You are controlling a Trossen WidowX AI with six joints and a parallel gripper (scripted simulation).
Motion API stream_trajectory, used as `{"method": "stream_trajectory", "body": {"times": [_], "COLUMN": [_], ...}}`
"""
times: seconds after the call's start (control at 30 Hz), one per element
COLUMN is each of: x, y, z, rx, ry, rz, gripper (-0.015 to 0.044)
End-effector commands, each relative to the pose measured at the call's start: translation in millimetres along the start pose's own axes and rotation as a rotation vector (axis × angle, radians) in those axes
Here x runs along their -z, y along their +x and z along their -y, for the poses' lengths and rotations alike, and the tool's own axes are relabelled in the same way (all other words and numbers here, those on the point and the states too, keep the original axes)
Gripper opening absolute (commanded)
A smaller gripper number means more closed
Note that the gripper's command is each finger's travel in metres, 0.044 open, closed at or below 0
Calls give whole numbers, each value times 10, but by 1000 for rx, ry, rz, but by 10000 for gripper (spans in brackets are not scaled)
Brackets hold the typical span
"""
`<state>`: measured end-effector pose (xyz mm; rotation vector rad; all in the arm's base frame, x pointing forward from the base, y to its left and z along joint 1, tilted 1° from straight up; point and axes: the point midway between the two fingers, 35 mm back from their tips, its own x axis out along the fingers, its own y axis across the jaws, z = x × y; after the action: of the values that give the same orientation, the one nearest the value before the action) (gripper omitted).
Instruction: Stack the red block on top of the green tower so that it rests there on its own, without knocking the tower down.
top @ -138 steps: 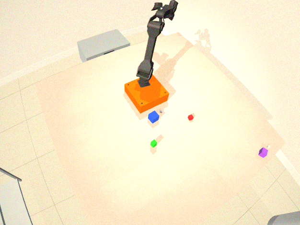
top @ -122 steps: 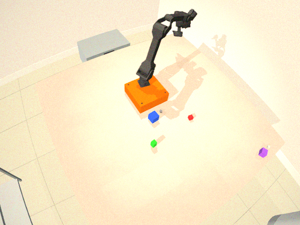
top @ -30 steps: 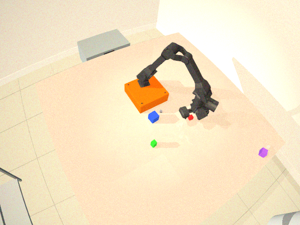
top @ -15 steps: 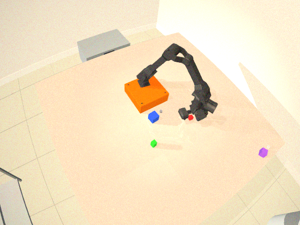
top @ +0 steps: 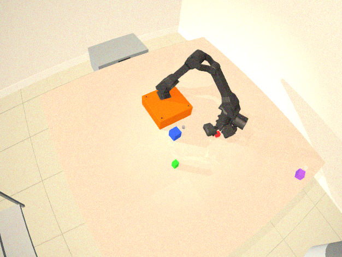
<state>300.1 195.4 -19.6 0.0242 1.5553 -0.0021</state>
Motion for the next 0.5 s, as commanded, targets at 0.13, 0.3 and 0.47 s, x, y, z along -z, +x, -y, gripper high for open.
{"method": "stream_trajectory", "body": {"times": [0.13, 0.3, 0.47], "x": [-2, -2, -4], "y": [0, 0, -72], "z": [10, 10, 5], "rx": [5, 5, 5], "ry": [-7, -7, -7], "rz": [3, 3, 3], "gripper": [92, 59, 0]}}
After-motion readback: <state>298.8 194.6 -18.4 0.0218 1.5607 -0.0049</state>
